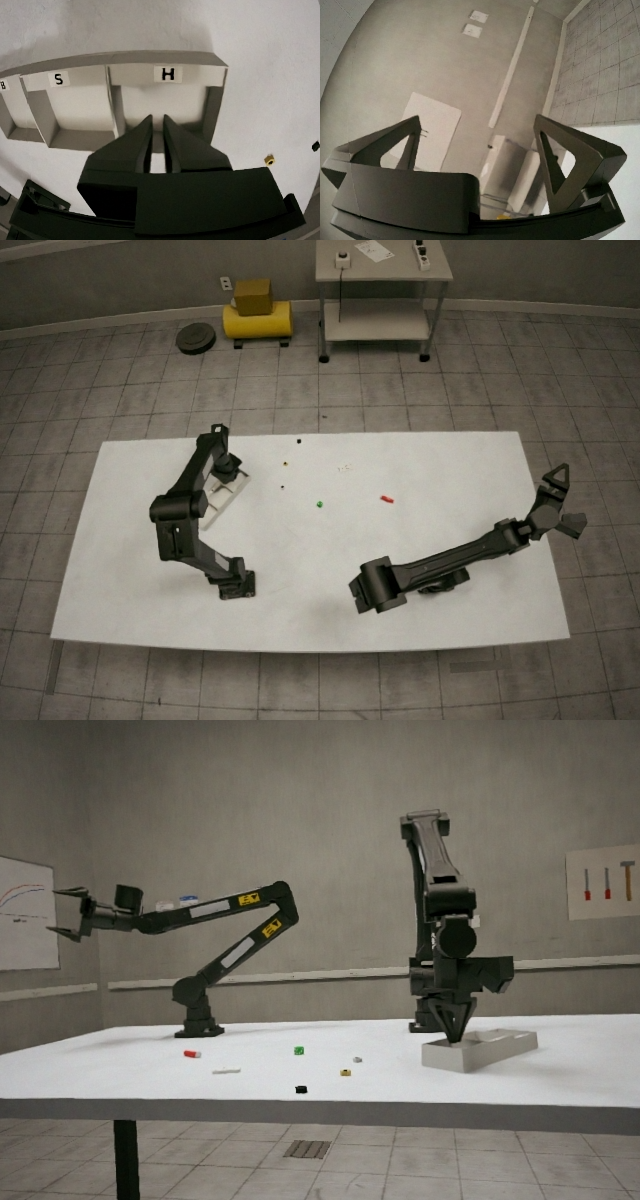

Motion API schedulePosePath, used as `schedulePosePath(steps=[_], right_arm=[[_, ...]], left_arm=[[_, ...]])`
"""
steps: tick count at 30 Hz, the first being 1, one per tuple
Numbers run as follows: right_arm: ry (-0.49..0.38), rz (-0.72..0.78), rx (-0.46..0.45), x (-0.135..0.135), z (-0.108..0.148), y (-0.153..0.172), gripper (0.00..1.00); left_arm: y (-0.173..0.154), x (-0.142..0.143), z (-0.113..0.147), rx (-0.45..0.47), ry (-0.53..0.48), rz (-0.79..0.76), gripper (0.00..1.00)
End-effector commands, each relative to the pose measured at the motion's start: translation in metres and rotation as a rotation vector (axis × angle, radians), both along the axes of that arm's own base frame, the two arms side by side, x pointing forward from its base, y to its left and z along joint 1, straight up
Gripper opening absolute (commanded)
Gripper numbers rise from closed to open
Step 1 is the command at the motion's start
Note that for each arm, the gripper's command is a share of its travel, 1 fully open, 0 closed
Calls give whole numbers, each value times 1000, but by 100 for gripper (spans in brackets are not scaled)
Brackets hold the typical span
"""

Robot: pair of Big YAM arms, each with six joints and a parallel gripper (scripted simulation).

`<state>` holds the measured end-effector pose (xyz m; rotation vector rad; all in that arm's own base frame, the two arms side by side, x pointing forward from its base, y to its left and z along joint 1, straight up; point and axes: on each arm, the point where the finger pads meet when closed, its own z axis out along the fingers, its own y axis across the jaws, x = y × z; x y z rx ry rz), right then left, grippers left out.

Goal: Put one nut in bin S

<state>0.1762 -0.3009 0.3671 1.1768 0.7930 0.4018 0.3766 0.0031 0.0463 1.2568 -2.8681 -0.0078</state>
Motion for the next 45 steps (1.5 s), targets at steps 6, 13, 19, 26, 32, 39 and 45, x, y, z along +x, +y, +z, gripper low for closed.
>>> schedulePosePath(steps=[6, 13, 19, 26, 32, 39, 45], right_arm=[[-2, -14, -8, -4, 4, -3, 100], [-2, -14, -8, -4, 4, -3, 100], [-2, -14, -8, -4, 4, -3, 100], [-2, -14, -8, -4, 4, -3, 100], [-2, -14, -8, -4, 4, -3, 100], [-2, -14, -8, -4, 4, -3, 100], [-2, -14, -8, -4, 4, -3, 100]], left_arm=[[4, 29, 25, 0, -60, -5, 9], [4, 30, 21, 0, -45, -6, 9], [4, 30, 47, 0, -76, -6, 9], [4, 31, 46, 0, -44, -5, 9], [19, -2, 40, 1, -39, -2, 9], [35, -21, 39, 2, -36, -2, 9], [55, -45, 39, 2, -30, -2, 9]])
